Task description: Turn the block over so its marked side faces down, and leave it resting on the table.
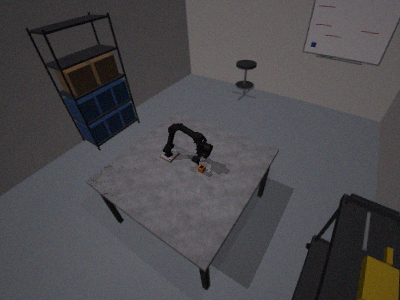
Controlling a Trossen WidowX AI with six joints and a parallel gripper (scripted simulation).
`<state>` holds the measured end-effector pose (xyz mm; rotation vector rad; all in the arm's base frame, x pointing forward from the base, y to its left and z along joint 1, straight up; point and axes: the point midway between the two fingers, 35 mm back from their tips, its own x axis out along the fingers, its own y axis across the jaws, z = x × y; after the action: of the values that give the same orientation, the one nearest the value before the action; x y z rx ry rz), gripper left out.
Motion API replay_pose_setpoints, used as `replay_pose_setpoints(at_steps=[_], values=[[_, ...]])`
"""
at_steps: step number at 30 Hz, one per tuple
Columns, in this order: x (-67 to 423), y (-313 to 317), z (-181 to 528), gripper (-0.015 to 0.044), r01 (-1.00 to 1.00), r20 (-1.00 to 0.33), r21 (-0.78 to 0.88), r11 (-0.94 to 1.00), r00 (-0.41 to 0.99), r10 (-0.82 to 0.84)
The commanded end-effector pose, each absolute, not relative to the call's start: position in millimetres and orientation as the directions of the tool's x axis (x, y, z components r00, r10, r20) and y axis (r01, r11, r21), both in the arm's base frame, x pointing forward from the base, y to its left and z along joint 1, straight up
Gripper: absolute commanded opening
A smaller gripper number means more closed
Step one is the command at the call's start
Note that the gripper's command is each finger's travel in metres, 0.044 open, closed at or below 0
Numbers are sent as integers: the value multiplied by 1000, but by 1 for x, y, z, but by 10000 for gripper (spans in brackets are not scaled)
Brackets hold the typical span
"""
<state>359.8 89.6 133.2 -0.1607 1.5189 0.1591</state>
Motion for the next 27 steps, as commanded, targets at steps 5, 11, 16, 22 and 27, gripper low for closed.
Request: replay_pose_setpoints(at_steps=[5, 11, 16, 22, 27], values=[[360, 88, 95, 440, -195, -1000, 5, 981, 25, 10], [362, 89, 82, 440, -195, -1000, 5, 981, 25, 10], [362, 89, 80, 440, -195, -1000, 5, 981, 25, 10], [363, 90, 71, 440, -195, -1000, 5, 981, 25, 10], [363, 90, 63, 440, -195, -1000, 5, 981, 25, 10]])
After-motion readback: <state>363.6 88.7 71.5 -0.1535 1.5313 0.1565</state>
